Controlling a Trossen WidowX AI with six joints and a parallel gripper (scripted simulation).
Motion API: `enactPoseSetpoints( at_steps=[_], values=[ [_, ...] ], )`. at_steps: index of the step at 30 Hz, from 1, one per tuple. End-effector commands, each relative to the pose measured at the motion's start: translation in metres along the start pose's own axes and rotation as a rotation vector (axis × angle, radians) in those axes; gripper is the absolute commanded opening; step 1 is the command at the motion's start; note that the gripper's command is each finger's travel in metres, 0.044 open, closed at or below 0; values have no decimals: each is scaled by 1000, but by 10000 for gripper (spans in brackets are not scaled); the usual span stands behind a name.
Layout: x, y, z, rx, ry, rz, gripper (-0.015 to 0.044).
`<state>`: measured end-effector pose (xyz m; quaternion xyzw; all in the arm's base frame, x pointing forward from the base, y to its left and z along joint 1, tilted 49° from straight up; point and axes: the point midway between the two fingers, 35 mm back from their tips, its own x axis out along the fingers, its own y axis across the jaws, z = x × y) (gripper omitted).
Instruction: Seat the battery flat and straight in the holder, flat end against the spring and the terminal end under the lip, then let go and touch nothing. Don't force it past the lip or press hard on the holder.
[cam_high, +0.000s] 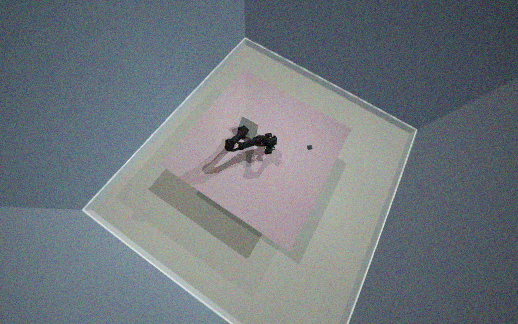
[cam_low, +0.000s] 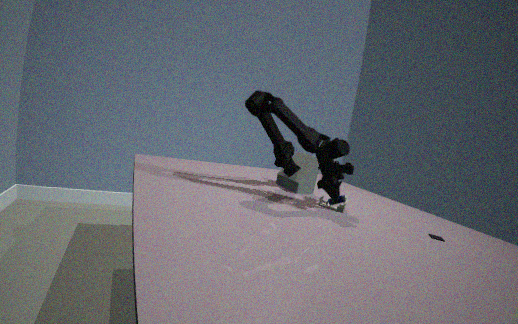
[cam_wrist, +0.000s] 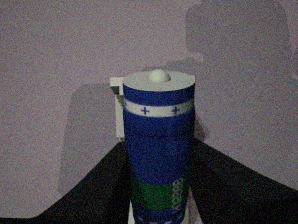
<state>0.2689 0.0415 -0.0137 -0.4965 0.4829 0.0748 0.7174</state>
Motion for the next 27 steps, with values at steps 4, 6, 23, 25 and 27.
enactPoseSetpoints(
  at_steps=[4, 6, 23, 25, 27],
  values=[
    [0, 1, -10, -3, 12, 2, 87],
    [0, 1, -11, -3, 14, 2, 87],
    [-6, 2, -21, -3, 16, 2, 87],
    [-7, 2, -22, -3, 17, 2, 87],
    [-7, 2, -23, -3, 18, 3, 87]
  ],
)
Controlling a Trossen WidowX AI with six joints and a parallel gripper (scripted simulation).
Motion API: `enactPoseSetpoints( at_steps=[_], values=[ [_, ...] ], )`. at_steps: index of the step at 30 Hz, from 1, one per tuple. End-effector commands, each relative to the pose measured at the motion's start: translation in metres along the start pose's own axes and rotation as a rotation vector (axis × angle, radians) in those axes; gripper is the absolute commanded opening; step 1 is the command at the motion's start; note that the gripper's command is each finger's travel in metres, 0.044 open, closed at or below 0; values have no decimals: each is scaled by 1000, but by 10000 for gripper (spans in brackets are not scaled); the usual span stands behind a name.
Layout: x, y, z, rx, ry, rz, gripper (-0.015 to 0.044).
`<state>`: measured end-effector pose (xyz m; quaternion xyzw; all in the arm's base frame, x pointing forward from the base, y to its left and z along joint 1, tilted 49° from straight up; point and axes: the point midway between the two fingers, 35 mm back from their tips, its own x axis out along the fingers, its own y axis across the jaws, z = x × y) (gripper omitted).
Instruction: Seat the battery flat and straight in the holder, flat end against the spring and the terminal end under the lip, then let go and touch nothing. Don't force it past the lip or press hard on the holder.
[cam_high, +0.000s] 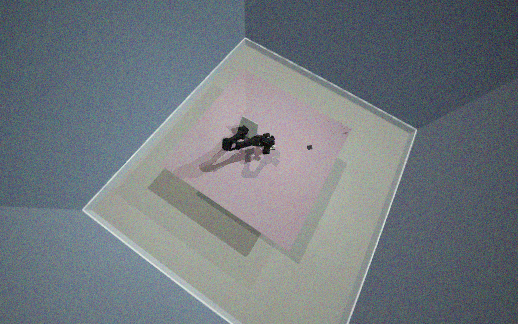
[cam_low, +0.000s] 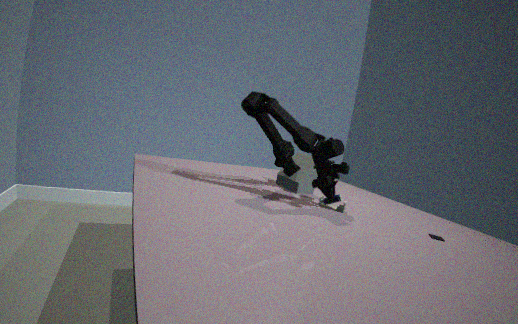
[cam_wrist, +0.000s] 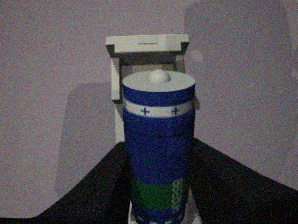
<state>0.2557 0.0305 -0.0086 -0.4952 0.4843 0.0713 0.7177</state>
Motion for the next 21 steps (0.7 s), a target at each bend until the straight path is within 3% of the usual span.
enactPoseSetpoints(
  at_steps=[1, 21],
  values=[
    [-1, 2, -7, -9, 14, 5, 87],
    [4, 3, -5, 4, 110, 30, 87]
  ],
)
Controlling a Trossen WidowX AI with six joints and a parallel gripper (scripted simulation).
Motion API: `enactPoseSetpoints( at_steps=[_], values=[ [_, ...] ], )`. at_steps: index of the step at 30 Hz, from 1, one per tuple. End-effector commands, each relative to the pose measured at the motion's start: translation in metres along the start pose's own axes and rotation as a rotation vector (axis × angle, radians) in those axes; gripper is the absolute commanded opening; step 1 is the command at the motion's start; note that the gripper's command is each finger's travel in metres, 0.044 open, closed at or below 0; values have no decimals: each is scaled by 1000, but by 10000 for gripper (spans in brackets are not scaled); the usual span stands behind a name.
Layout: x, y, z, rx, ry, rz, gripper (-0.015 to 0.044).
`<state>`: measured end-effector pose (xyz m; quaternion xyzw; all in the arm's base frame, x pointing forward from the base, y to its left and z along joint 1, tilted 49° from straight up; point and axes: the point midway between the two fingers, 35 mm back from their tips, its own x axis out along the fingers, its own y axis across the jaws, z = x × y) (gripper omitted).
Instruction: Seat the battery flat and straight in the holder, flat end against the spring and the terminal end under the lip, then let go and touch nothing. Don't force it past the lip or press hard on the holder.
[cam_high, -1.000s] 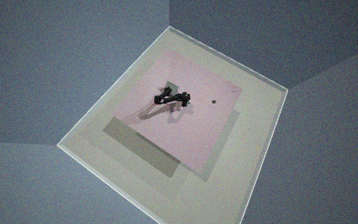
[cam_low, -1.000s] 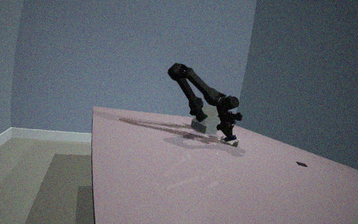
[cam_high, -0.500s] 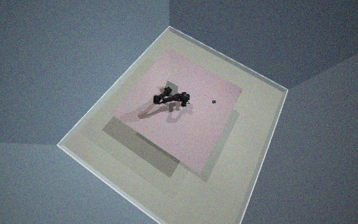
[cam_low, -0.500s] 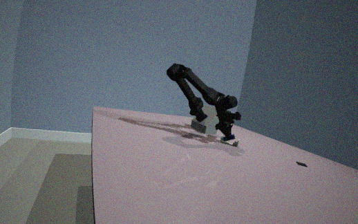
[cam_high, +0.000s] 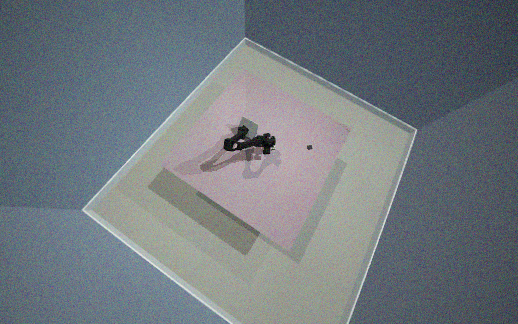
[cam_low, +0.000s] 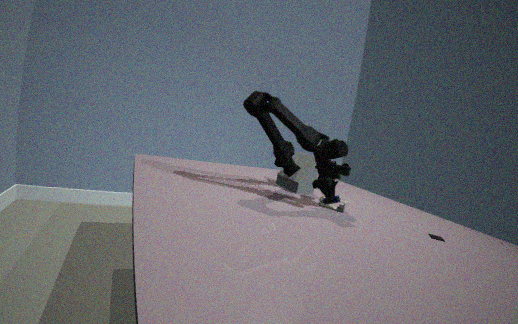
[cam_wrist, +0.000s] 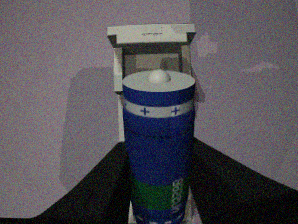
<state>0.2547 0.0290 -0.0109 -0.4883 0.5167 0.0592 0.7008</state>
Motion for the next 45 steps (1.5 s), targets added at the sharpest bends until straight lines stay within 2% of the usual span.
enactPoseSetpoints(
  at_steps=[1, 45],
  values=[
    [3, 2, -3, -4, 42, 7, 87],
    [11, 1, 3, 20, 287, 42, 87]
  ],
)
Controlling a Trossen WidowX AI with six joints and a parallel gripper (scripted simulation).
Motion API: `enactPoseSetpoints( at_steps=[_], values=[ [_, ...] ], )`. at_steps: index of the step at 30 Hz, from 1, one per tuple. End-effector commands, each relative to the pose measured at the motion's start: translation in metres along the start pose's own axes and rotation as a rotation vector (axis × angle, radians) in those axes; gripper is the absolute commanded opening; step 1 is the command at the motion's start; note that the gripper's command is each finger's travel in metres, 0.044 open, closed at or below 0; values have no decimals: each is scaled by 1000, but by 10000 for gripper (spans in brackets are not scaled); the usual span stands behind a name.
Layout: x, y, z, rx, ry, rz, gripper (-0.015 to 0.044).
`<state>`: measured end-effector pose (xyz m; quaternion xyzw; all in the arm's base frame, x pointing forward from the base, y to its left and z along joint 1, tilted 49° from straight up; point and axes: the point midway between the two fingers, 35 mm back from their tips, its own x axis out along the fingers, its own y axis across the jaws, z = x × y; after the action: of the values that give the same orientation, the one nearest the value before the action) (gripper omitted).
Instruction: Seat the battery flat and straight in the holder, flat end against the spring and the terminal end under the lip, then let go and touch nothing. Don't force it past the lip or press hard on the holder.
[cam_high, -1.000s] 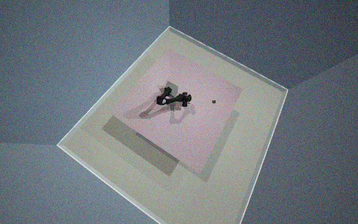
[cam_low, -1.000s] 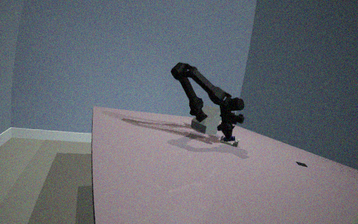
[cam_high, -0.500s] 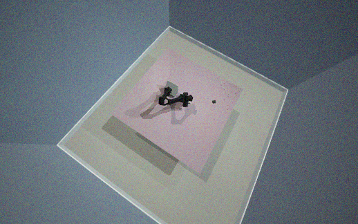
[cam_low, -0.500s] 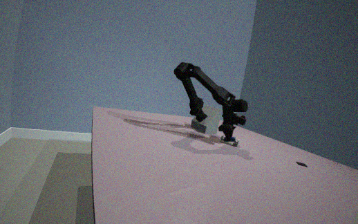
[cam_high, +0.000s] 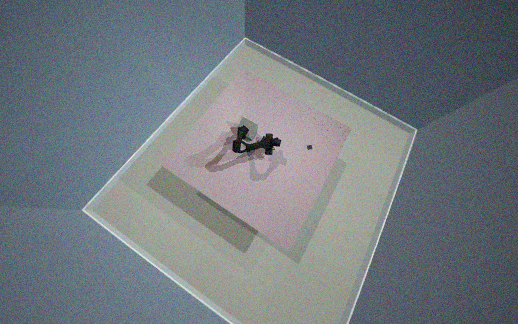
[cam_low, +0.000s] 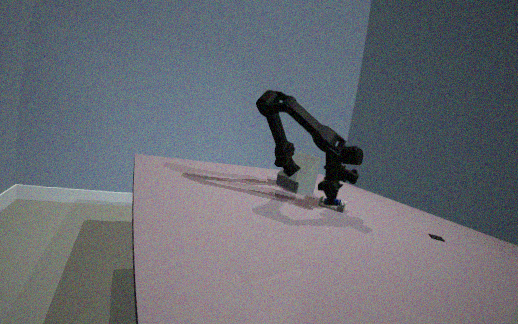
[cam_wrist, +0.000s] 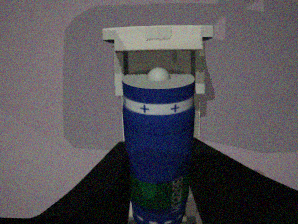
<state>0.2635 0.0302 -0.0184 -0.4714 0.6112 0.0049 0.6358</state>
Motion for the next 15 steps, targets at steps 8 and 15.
enactPoseSetpoints(
  at_steps=[8, 15],
  values=[
    [3, 1, -1, -3, 80, 0, 87],
    [4, 0, 0, 0, 116, 3, 87]
  ],
)
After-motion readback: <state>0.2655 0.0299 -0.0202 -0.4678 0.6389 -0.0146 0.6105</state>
